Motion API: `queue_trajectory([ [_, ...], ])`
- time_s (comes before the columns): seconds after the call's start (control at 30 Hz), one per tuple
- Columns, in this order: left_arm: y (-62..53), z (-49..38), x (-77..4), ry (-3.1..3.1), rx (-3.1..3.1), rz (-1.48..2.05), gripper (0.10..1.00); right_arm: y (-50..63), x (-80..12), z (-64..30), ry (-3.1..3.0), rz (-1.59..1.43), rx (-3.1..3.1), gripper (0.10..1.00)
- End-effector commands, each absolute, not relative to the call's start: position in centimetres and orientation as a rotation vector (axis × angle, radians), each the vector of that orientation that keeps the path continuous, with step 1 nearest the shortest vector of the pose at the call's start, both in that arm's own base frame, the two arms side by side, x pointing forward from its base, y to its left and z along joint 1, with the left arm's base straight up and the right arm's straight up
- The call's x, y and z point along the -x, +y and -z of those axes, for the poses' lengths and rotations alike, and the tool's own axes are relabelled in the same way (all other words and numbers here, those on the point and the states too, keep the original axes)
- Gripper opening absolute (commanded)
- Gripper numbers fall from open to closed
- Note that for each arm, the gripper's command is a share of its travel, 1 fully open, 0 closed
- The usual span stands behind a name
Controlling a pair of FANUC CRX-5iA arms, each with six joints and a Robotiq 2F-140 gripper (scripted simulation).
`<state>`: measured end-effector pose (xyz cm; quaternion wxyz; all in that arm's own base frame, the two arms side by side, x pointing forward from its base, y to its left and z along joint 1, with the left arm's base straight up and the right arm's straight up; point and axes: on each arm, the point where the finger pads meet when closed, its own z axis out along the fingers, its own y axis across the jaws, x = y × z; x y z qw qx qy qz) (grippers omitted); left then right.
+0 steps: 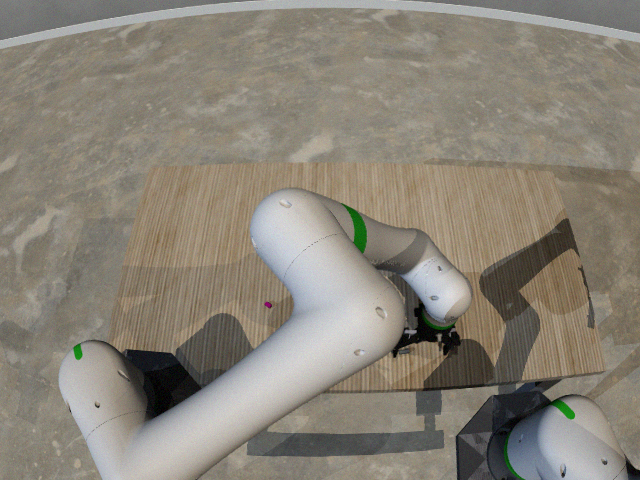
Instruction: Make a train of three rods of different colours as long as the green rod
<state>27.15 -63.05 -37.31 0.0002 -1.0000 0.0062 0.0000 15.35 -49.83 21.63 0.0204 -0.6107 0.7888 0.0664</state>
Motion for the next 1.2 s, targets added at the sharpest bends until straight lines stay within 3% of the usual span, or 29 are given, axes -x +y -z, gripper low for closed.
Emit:
queue_trajectory([
  [0.0, -63.2, 37.2, -27.2, 0.019, 3.143, 0.001, 1.0, -50.5, -11.7, -23.1, 2.384, -0.144, 1.971, 1.0],
  [0.4, -63.2, 37.2, -27.2, 0.019, 3.143, 0.001, 1.0, -50.4, -3.5, -26.1, 2.266, -0.037, 2.149, 1.0],
  [1.17, -63.2, 37.2, -27.2, 0.019, 3.143, 0.001, 1.0, -50.0, -0.1, -27.2, 2.218, 0.0, 2.225, 1.0],
])
